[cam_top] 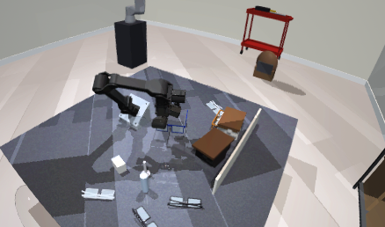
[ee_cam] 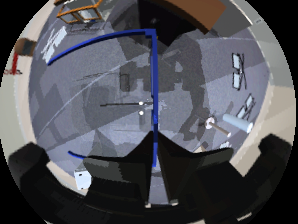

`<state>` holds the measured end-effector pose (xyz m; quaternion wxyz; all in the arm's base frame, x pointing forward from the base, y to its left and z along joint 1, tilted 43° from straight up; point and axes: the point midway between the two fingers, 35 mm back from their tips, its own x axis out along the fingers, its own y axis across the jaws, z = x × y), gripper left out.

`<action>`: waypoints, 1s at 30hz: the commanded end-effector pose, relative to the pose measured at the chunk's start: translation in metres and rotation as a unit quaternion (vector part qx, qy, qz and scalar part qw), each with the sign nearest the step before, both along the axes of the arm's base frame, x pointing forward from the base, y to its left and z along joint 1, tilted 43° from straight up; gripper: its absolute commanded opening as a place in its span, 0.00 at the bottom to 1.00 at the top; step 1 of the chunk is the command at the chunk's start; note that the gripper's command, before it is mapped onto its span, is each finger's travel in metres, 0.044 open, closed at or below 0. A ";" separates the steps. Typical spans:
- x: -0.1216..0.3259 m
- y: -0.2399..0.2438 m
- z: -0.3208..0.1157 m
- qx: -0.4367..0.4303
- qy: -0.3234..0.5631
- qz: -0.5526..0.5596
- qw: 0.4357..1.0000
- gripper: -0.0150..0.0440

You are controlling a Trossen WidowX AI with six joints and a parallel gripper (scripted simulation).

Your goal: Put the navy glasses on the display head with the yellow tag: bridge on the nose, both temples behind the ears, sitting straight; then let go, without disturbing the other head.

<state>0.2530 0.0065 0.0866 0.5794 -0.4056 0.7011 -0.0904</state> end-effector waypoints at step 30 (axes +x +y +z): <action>0.012 0.053 -0.038 0.008 -0.316 -0.352 0.881 0.25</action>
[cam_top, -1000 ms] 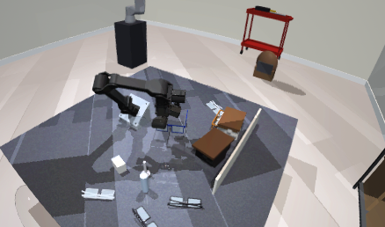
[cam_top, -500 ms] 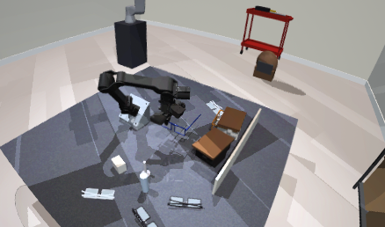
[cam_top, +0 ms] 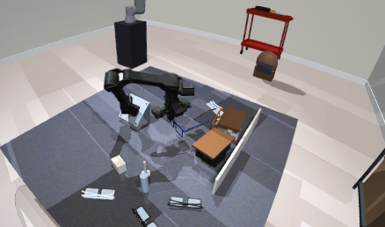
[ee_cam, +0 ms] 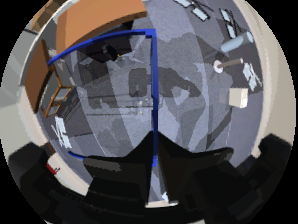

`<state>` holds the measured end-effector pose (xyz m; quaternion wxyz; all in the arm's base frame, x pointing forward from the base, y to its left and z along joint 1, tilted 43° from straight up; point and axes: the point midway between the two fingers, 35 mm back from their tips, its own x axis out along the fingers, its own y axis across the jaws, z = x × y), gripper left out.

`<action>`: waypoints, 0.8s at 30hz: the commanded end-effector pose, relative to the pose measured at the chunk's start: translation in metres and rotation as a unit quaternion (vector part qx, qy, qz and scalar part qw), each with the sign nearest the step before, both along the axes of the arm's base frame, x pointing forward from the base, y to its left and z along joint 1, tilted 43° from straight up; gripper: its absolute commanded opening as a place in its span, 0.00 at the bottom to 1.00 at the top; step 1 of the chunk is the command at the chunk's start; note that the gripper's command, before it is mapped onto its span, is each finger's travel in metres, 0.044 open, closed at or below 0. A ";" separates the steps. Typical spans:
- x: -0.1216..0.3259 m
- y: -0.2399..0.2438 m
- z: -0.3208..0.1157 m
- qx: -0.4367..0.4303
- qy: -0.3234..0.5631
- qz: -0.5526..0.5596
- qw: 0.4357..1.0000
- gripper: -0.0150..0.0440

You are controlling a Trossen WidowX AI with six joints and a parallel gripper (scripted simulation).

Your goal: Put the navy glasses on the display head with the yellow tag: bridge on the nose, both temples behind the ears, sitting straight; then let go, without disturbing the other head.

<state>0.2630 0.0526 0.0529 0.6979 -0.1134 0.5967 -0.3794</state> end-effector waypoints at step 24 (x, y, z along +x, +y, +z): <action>0.001 0.044 -0.035 0.003 -0.266 -0.301 0.916 0.25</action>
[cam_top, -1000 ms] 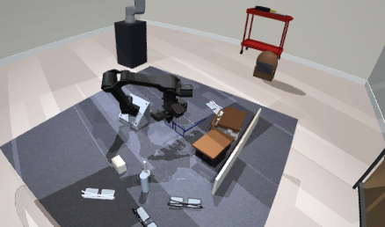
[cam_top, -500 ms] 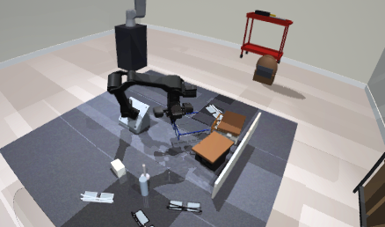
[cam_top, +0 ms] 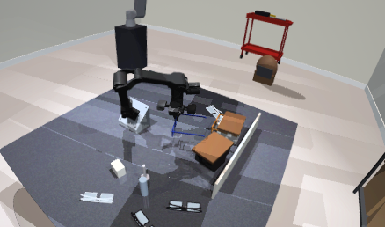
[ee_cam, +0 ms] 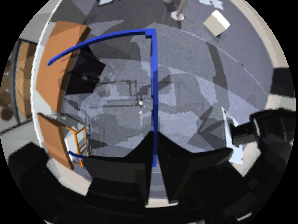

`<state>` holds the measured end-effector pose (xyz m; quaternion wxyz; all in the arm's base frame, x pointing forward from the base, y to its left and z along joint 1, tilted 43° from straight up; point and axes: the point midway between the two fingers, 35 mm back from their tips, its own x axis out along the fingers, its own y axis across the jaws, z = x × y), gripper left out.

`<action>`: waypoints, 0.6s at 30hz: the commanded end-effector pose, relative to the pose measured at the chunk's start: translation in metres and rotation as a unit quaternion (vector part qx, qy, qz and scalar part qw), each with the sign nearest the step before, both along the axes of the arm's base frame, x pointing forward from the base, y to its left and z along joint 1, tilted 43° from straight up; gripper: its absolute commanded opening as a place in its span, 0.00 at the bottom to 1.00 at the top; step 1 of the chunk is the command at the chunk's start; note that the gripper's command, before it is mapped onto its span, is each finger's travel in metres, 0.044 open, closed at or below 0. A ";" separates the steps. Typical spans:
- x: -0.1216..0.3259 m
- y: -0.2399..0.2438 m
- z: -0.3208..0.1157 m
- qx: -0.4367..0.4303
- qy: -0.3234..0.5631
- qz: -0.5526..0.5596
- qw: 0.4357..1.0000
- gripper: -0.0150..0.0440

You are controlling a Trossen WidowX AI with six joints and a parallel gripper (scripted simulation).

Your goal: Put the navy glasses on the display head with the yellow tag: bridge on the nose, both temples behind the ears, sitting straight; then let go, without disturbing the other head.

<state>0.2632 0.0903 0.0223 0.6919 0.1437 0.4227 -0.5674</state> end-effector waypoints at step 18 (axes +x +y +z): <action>-0.005 0.031 -0.027 0.000 -0.195 -0.220 0.956 0.25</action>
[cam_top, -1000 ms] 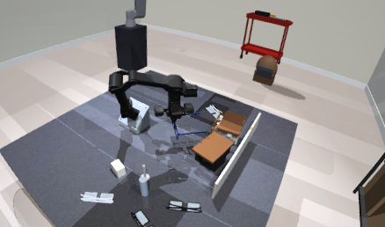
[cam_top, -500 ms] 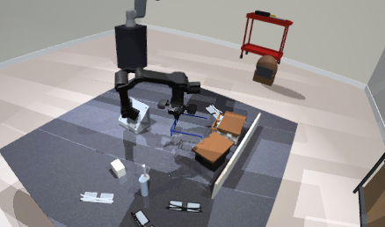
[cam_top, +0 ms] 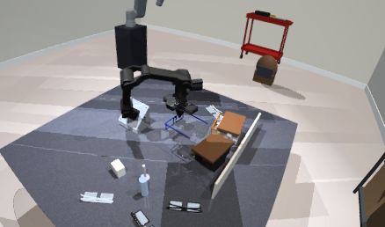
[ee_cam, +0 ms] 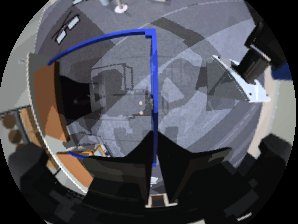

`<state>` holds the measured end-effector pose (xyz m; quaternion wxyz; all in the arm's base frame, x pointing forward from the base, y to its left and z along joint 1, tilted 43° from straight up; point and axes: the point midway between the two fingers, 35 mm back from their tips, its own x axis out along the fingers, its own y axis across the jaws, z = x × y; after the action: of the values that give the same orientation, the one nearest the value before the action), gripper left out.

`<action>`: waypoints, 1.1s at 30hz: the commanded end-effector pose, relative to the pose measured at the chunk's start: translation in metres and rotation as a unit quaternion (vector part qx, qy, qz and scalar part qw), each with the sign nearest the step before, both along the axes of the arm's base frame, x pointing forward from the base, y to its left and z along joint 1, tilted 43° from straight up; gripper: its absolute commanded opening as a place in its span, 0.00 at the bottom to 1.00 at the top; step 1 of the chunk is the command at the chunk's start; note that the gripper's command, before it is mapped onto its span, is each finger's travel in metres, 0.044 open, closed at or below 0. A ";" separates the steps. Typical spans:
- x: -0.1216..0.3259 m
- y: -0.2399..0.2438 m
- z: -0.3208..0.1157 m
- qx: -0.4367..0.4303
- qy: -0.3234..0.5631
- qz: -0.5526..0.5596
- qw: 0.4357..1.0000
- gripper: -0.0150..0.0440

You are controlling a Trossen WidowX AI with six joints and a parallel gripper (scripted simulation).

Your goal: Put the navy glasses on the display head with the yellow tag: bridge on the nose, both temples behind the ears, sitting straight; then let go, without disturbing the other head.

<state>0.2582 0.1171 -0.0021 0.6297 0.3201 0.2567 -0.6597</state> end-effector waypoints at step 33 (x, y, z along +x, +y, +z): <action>0.001 -0.015 -0.027 -0.007 -0.022 -0.025 0.999 0.25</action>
<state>0.2607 0.1063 -0.0258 0.6188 0.3412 0.2293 -0.6694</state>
